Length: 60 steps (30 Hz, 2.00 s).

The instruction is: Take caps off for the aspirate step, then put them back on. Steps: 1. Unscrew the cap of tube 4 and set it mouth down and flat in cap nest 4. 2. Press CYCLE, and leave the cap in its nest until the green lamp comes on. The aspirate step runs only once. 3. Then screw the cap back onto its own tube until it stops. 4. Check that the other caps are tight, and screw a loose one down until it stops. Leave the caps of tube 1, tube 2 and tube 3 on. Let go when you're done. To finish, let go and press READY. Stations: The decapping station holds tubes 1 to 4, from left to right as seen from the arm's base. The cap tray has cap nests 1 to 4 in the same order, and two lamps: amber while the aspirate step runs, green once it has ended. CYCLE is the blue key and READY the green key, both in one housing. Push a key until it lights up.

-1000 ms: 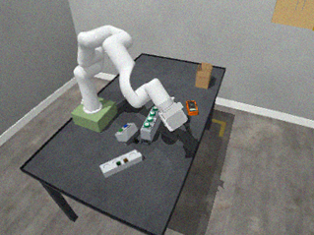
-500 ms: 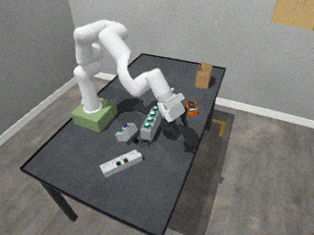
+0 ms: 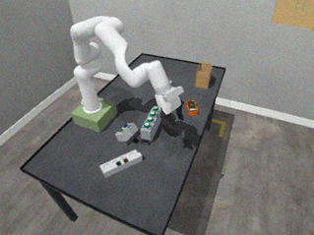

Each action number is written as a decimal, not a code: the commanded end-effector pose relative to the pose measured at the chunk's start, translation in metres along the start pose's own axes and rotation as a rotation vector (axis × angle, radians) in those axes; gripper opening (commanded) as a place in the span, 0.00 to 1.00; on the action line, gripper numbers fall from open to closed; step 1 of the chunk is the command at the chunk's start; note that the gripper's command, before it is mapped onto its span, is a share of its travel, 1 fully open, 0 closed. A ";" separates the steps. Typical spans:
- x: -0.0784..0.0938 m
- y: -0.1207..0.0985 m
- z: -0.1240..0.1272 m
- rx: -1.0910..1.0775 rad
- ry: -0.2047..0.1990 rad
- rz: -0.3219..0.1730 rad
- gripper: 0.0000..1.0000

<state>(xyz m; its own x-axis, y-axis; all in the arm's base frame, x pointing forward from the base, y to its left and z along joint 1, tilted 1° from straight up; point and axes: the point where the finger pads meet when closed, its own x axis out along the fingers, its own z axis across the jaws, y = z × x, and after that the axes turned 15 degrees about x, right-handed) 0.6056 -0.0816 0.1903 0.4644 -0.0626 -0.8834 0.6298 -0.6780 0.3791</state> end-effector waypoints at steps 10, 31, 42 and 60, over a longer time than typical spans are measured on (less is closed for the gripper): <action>-0.036 -0.037 0.003 -0.122 -0.054 -0.108 0.46; -0.079 -0.083 0.015 -0.281 -0.115 -0.252 0.46; -0.102 -0.107 0.024 -0.333 -0.133 -0.302 0.46; -0.137 -0.143 0.041 -0.438 -0.165 -0.403 0.46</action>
<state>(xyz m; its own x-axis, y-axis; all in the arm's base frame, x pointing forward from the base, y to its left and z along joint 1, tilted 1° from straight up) 0.4374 -0.0093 0.2401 0.0624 -0.0013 -0.9980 0.9454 -0.3203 0.0595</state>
